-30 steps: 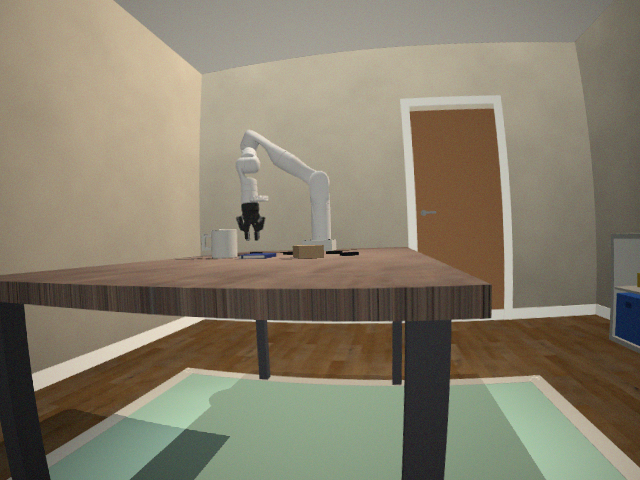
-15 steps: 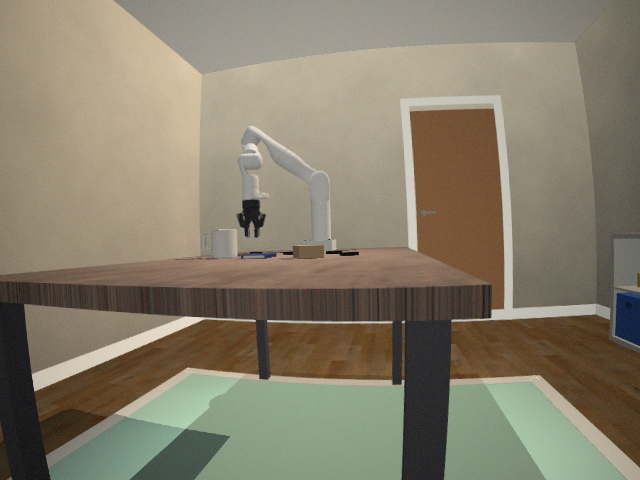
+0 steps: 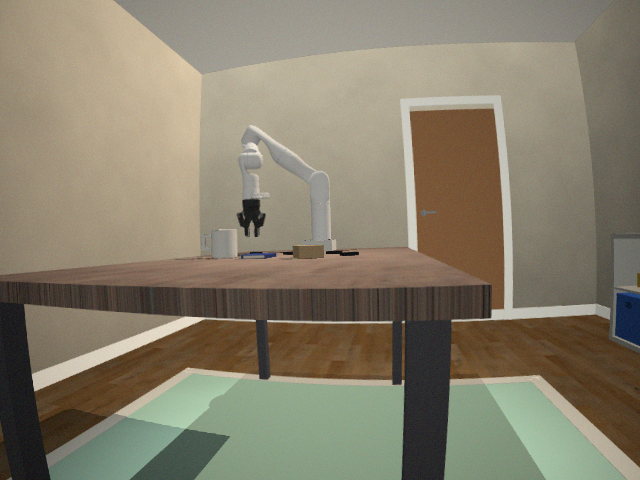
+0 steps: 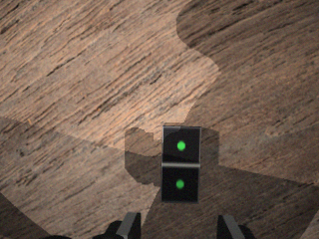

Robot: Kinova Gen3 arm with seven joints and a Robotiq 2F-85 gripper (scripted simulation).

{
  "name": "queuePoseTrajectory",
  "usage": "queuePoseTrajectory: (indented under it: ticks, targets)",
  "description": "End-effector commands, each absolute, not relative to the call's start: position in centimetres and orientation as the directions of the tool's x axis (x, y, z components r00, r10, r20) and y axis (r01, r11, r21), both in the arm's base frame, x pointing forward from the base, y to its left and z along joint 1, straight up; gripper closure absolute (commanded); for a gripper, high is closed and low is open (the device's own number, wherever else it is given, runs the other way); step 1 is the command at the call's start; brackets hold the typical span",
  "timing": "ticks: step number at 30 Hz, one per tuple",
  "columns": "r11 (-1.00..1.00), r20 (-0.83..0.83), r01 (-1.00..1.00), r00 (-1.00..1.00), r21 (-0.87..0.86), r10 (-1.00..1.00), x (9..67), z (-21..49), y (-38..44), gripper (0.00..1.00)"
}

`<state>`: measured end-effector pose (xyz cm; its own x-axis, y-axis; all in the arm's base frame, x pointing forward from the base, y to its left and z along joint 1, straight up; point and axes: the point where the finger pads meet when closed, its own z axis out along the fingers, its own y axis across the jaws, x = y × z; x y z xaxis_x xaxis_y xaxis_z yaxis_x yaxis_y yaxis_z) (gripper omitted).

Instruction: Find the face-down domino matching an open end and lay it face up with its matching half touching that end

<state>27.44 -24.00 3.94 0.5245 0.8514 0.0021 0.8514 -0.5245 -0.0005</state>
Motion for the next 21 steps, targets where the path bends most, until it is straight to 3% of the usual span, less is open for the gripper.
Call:
queuePoseTrajectory:
  ticks: [1, 21]
  targets:
    - [-0.524, 0.001, 0.852, 0.524, 0.001, 0.852, 27.47, 3.99, -24.03, 0.52]
    - [-0.518, 0.001, 0.856, 0.518, 0.001, 0.856, 28.13, 4.02, -23.51, 0.52]
